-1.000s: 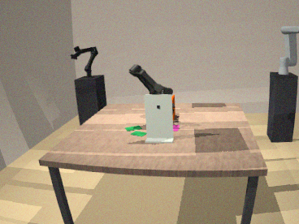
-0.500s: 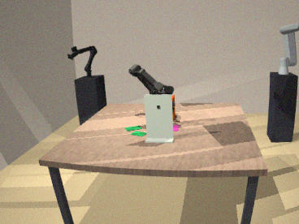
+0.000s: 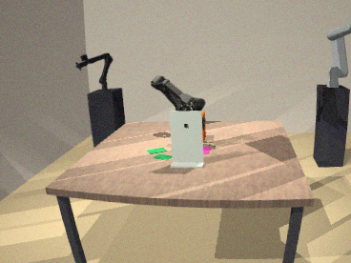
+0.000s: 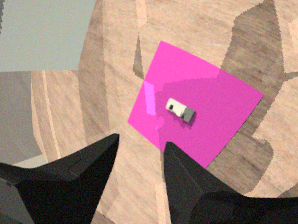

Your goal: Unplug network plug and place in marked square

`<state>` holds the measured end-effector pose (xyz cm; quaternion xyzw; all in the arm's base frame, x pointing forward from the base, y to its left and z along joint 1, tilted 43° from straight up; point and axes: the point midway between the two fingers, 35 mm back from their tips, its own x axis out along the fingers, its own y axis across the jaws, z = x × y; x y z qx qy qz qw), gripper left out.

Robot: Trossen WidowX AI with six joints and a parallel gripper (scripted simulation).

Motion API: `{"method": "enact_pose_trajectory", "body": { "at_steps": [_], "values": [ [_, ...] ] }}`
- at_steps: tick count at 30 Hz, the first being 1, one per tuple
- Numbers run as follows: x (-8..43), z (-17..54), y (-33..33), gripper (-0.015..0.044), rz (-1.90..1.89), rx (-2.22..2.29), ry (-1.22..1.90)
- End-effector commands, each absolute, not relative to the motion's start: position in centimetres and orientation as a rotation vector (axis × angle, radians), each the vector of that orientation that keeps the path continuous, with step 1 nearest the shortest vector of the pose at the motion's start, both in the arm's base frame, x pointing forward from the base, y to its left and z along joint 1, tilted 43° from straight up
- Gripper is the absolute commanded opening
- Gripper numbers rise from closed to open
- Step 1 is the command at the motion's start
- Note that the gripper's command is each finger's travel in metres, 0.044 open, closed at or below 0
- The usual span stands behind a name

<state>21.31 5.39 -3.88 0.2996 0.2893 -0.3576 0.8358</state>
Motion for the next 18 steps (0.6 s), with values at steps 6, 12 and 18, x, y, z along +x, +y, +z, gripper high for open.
{"method": "enact_pose_trajectory", "body": {
  "at_steps": [6, 12, 18],
  "values": [
    [21.3, -3.0, 6.1, 0.0156, -0.756, 0.639, 0.608],
    [21.2, -2.5, 6.5, 0.0156, -0.756, 0.639, 0.607],
    [21.1, -2.0, 6.9, 0.0156, -0.756, 0.638, 0.606]
  ]
}}
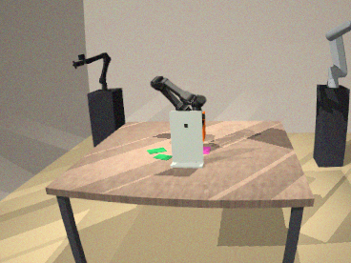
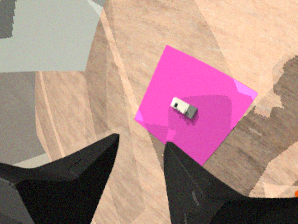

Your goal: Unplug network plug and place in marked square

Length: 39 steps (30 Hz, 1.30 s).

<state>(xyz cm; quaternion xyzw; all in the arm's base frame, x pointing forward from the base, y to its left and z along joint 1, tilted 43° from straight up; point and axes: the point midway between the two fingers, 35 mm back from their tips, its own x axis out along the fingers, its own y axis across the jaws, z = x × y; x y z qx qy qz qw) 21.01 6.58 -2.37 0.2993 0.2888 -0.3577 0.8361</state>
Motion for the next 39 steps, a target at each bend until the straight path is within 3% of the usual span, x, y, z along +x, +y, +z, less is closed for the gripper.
{"method": "enact_pose_trajectory", "body": {
  "at_steps": [1, 39],
  "values": [
    [21.0, -1.9, 6.9, 0.0156, -0.756, 0.638, 0.606],
    [20.7, 3.1, 11.6, 0.0156, -0.755, 0.636, 0.61]
  ]
}}
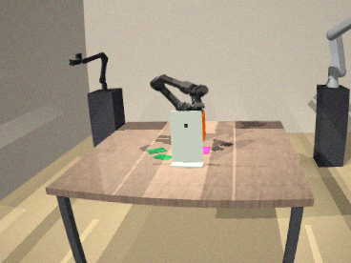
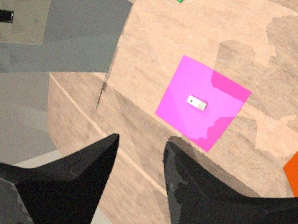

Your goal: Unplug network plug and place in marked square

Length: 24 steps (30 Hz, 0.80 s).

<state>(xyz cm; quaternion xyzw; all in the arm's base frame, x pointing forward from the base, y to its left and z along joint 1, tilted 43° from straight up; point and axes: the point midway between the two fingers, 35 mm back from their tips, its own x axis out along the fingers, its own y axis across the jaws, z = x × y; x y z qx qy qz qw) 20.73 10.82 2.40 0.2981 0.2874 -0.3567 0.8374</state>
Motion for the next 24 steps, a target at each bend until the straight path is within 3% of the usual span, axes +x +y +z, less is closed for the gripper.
{"method": "enact_pose_trajectory", "body": {
  "at_steps": [1, 20, 24],
  "values": [
    [20.7, 3.4, 11.8, 0.0156, -0.755, 0.636, 0.61],
    [20.0, 7.8, 15.0, 0.0156, -0.754, 0.637, 0.603],
    [20.0, 7.8, 15.0, 0.0261, -0.754, 0.637, 0.603]
  ]
}}
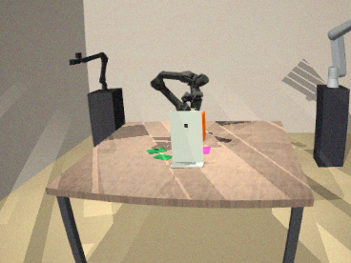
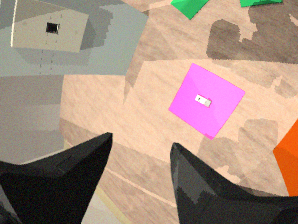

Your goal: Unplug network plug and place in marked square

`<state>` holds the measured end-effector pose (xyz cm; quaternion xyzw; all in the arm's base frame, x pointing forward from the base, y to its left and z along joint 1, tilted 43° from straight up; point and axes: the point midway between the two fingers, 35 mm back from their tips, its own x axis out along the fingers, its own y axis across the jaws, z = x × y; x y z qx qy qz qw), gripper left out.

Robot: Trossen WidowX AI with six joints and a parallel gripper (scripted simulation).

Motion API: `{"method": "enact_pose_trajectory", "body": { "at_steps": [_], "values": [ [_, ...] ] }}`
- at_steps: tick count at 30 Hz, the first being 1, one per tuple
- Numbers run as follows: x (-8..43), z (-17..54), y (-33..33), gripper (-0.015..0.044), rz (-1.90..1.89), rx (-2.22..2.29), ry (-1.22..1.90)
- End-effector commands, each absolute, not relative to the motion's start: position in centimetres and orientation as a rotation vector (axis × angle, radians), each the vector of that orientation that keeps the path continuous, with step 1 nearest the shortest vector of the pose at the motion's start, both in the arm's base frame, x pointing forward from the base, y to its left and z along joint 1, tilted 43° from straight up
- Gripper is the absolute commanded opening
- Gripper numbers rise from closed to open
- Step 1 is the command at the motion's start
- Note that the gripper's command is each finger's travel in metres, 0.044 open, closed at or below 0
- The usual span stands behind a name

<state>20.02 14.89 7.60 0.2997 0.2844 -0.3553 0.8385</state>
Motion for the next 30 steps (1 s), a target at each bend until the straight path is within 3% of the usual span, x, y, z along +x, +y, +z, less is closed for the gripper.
{"method": "enact_pose_trajectory", "body": {
  "at_steps": [1, 7, 30],
  "values": [
    [19.95, 7.77, 15.02, 0.0287, -0.754, 0.637, 0.603],
    [19.95, 7.77, 15.02, 0.044, -0.754, 0.637, 0.603],
    [19.95, 7.77, 15.02, 0.044, -0.754, 0.637, 0.603]
  ]
}}
